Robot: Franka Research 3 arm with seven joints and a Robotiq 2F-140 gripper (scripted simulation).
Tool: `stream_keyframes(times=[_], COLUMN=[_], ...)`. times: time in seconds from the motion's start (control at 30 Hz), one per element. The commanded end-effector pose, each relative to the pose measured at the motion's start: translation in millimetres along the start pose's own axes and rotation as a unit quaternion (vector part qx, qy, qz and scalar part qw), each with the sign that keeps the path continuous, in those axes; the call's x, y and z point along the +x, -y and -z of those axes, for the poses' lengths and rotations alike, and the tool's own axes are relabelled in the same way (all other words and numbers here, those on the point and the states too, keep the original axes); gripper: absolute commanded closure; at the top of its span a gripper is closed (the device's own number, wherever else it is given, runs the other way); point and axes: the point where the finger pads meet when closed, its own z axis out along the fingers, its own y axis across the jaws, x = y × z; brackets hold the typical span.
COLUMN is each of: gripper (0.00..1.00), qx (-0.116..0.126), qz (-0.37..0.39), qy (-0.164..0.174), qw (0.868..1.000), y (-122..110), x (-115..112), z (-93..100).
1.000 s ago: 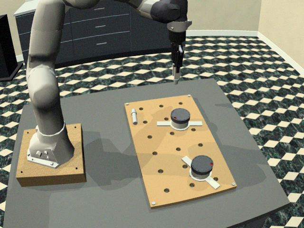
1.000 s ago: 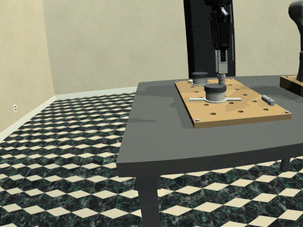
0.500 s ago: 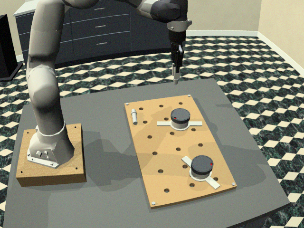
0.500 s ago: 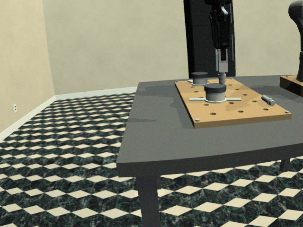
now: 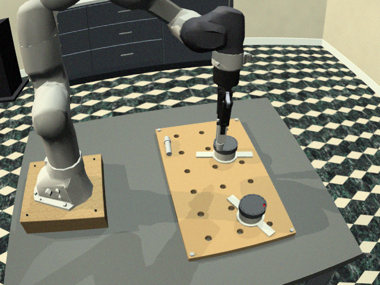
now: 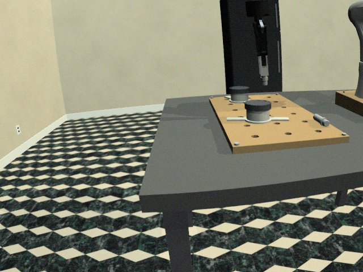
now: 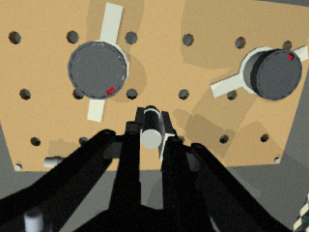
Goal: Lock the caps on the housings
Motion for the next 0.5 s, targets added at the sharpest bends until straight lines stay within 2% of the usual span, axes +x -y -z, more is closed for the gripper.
stream_keyframes(times=[0.0, 0.13, 0.2, 0.23, 0.47], gripper=[0.9, 0.9, 0.9, 0.9, 0.9], qx=[0.032, 0.035, 0.035, 0.035, 0.035], qz=[0.077, 0.077, 0.077, 0.077, 0.077], qy=[-0.025, -0.027, -0.027, -0.027, -0.027], qw=[0.996, 0.996, 0.996, 0.996, 0.996], y=[-65.1, -141.7, -141.7, -183.2, -183.2], x=[-25.5, -62.1, -62.1, -76.4, -76.4], z=[-3.0, -10.8, -10.8, -10.2, -10.9])
